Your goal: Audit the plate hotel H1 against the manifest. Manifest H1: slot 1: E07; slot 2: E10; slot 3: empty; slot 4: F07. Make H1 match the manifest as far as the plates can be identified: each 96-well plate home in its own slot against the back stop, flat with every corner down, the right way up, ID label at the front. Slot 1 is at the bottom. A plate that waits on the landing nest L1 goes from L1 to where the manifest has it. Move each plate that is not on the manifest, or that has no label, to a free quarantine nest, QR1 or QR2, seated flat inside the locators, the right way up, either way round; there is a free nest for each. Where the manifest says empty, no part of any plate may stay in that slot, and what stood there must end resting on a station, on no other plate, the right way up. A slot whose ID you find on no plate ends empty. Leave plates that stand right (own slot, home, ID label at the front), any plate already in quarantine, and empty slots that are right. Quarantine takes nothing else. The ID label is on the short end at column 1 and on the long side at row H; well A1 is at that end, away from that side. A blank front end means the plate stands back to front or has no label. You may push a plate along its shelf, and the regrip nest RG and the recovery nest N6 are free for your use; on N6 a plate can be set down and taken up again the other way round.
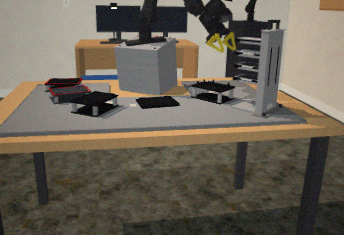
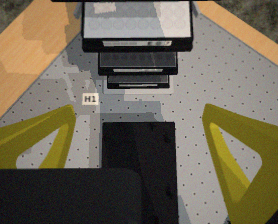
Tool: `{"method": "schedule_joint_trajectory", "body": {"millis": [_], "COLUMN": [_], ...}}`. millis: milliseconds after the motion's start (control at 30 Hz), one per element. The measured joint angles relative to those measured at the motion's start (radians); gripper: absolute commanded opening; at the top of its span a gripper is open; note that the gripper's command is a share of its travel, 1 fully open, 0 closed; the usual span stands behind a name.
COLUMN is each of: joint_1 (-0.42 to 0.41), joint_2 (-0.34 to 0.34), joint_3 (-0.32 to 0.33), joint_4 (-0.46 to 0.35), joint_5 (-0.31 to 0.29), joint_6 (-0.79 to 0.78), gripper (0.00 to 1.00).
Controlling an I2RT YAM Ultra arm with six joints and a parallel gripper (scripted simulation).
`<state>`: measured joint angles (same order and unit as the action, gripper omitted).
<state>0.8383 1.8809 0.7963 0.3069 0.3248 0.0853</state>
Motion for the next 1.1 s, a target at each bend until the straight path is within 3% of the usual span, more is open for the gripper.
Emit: {"method": "schedule_joint_trajectory", "body": {"millis": [800,1100], "joint_1": [0.000,0.012], "joint_2": [0.000,-0.026], "joint_3": [0.000,-0.061], "joint_4": [0.000,0.010], "joint_5": [0.000,0.006], "joint_6": [0.000,0.002], "gripper": [1.00,1.00]}}
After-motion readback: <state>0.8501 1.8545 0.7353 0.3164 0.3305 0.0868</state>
